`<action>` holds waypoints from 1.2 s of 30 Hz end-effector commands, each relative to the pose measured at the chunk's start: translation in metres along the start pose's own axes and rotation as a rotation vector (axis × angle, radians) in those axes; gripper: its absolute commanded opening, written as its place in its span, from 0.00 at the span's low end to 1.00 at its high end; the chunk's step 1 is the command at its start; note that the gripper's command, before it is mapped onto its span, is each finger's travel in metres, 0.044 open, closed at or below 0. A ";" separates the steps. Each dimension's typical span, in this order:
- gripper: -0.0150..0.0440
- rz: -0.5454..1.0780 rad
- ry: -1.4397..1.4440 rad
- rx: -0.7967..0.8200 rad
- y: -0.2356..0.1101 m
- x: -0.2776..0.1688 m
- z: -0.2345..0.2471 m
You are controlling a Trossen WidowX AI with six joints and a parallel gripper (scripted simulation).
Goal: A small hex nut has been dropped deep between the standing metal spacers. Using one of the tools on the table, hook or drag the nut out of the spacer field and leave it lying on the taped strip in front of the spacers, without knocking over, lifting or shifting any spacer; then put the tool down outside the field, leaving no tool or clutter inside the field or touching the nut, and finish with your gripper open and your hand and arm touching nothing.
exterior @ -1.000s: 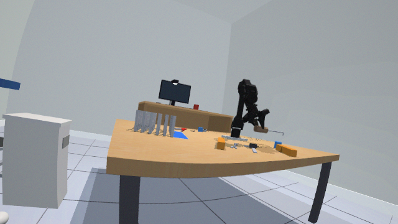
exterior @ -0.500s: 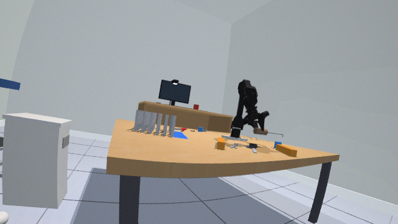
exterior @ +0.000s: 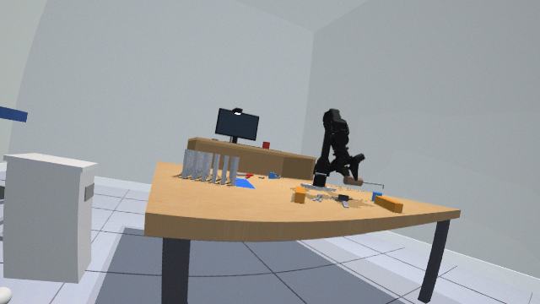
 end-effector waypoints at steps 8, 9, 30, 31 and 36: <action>0.25 0.008 0.004 0.004 0.008 0.003 -0.004; 0.25 0.008 0.004 0.004 0.009 0.003 -0.004; 0.25 0.009 0.004 0.003 0.023 0.008 -0.011; 0.25 0.009 0.004 0.003 0.023 0.009 -0.012; 0.25 0.009 0.004 0.003 0.026 0.010 -0.014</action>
Point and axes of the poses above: the point midway between the two fingers, 35 mm back from their tips, its own y axis out along the fingers, its own z axis across the jaws, x = y × z, the point moved 8 cm from there along -y, back along the fingers, and after that the axes turned 5 degrees about -y, right-handed, at the moved point
